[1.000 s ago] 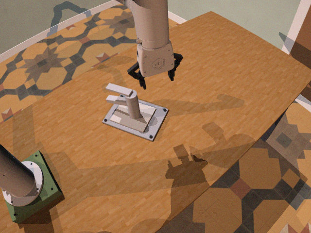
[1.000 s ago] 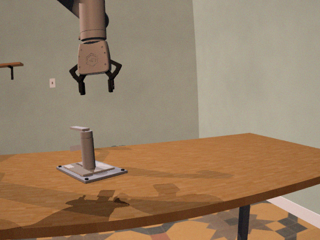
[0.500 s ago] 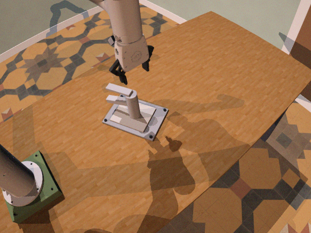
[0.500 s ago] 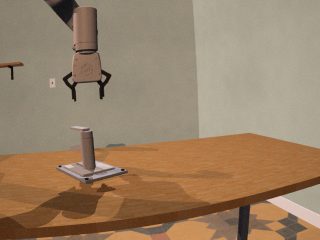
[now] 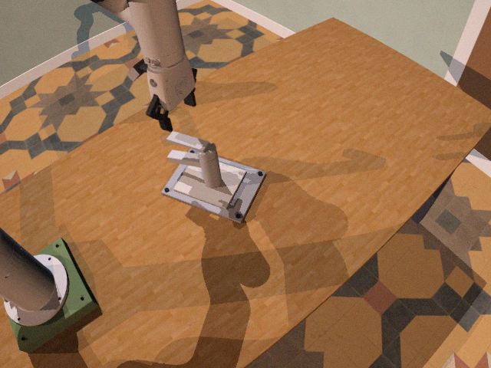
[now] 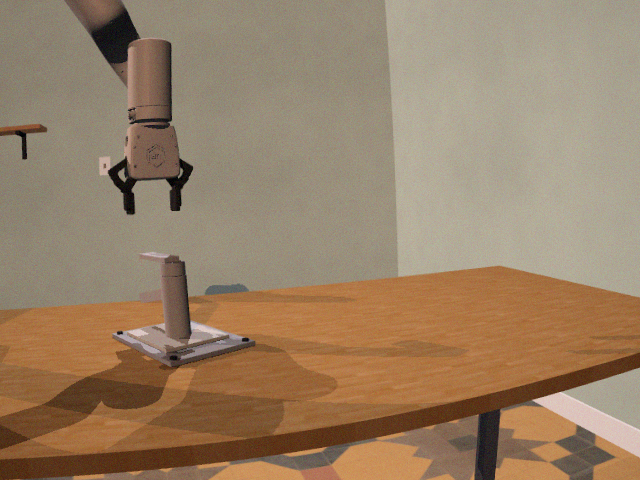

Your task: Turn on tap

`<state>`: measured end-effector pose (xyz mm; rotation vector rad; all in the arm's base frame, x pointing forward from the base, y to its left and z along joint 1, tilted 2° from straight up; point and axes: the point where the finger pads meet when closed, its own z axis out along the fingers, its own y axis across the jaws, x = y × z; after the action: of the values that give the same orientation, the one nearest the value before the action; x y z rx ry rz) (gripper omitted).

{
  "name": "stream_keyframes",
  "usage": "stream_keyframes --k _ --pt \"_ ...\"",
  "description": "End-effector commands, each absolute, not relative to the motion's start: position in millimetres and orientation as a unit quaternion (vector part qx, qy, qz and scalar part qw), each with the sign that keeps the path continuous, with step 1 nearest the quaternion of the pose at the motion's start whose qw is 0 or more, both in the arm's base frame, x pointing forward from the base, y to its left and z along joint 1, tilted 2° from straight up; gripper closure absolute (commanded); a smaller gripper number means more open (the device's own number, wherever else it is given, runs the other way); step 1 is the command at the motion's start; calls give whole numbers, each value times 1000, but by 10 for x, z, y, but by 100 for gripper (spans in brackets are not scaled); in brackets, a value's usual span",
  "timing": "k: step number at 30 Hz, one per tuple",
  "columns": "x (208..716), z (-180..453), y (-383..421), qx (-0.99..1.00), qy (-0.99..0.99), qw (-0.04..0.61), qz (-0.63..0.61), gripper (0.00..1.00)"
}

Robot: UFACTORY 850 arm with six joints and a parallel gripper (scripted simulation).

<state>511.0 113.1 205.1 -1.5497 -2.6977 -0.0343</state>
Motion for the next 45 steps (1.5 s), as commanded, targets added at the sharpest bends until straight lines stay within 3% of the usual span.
stream_keyframes --k 1,8,9,45 --pt "4955 2019 1331 -455 -890 15 -14 0" --pt "4955 2019 1331 -455 -890 15 -14 0" --pt "4955 2019 1331 -455 -890 15 -14 100" --pt "4955 2019 1331 -455 -890 15 -14 100"
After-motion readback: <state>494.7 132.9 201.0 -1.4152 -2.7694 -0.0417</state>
